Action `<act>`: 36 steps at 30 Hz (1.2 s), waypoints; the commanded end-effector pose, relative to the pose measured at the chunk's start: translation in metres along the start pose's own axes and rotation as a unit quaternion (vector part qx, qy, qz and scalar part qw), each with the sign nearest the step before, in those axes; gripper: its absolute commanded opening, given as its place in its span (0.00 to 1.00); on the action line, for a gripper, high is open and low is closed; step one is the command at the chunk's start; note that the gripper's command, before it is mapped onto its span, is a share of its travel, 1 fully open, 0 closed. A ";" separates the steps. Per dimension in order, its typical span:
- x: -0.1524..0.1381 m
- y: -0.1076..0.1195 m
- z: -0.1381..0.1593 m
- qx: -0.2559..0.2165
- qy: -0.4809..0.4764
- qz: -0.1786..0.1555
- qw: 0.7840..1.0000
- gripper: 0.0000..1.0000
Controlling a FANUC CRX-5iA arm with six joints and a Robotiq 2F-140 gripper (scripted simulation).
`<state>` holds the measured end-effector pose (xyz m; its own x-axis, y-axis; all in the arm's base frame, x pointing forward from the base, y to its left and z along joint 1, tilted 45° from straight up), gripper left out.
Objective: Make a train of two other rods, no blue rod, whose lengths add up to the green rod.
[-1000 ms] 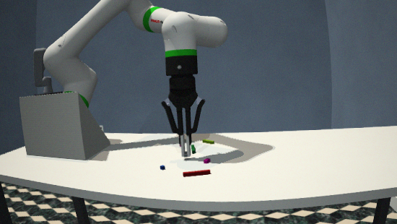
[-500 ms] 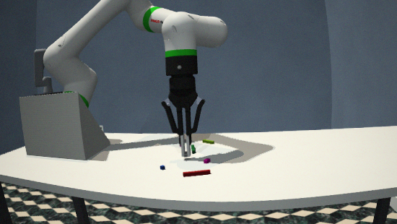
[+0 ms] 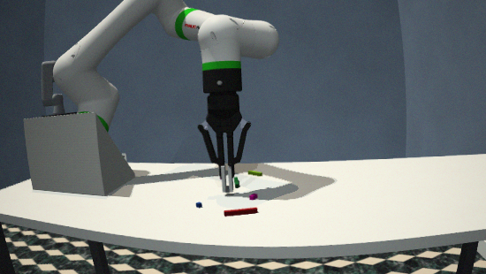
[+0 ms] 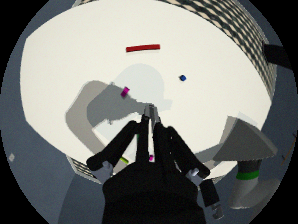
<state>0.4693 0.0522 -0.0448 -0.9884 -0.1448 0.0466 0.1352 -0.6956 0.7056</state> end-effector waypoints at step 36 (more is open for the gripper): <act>0.000 -0.010 0.000 0.000 0.000 0.000 1.000 0.03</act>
<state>0.4679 0.0595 -0.0522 -0.9884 -0.1447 0.0466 0.1352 -0.6955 0.7057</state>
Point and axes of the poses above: the point where the finger pads meet when closed, its own y axis back along the fingers, its own x axis across the jaws, z = x × y, the point moved 7 cm from there along y, back along the fingers, and after that the axes turned 7 degrees about -y, right-handed, at the moved point
